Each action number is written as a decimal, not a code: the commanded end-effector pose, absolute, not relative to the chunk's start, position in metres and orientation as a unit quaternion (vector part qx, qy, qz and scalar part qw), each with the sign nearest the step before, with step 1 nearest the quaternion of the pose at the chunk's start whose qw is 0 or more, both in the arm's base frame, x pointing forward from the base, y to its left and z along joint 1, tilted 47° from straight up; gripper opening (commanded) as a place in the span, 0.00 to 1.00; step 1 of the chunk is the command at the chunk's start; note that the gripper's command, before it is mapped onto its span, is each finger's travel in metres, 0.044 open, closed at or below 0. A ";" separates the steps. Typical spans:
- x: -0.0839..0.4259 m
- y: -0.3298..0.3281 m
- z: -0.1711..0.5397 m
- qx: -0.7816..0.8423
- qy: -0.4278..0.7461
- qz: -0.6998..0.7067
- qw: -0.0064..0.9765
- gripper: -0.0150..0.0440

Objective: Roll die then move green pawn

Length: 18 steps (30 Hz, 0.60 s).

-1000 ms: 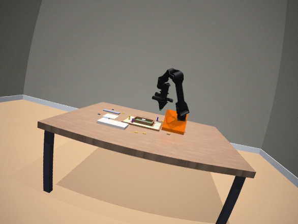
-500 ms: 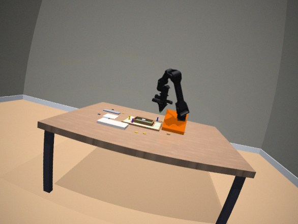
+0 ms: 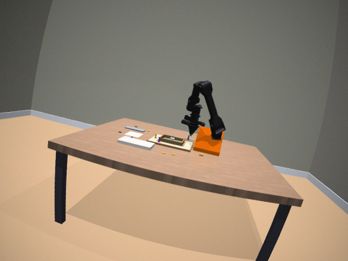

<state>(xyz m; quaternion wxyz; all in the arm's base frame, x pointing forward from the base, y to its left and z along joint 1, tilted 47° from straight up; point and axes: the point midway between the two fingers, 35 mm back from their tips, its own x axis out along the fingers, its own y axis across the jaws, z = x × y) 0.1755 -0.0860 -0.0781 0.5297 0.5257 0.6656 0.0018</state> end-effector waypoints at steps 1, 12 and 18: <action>0.176 -0.072 -0.090 0.529 0.668 0.003 0.524 0.25; 0.177 -0.060 -0.101 0.529 0.668 0.004 0.524 0.25; 0.178 -0.053 -0.107 0.529 0.667 0.004 0.524 0.25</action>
